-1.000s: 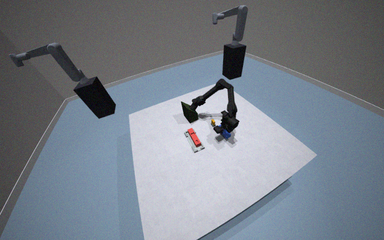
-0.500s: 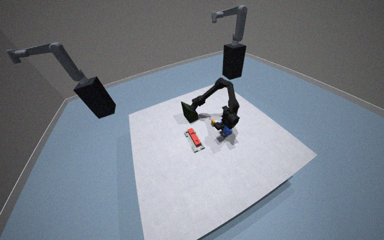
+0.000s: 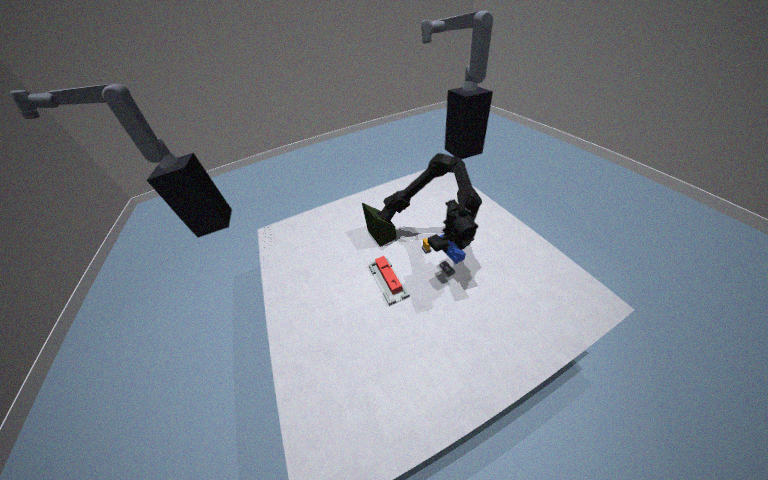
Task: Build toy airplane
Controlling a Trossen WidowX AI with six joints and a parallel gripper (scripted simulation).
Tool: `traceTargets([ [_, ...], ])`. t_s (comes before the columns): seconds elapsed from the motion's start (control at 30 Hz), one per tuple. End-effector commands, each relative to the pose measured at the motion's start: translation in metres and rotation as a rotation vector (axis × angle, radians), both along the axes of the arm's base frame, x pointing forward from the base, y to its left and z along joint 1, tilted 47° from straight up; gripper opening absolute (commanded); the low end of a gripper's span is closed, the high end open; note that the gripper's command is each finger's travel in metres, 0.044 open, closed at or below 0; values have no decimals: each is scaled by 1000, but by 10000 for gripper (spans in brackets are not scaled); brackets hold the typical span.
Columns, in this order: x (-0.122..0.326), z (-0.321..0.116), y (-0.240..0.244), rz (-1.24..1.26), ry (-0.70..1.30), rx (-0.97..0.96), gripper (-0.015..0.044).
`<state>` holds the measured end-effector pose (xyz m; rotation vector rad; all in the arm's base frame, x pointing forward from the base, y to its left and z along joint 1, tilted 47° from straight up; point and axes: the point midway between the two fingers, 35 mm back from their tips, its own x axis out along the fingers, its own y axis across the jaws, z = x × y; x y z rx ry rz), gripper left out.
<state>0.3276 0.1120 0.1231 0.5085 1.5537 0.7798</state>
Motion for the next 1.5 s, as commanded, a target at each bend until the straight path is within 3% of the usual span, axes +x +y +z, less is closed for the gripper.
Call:
traceTargets([
  [0.0,0,9,-9,3,-7,-2,0],
  [1.47,-12,-90,-94,445,-470,47,0],
])
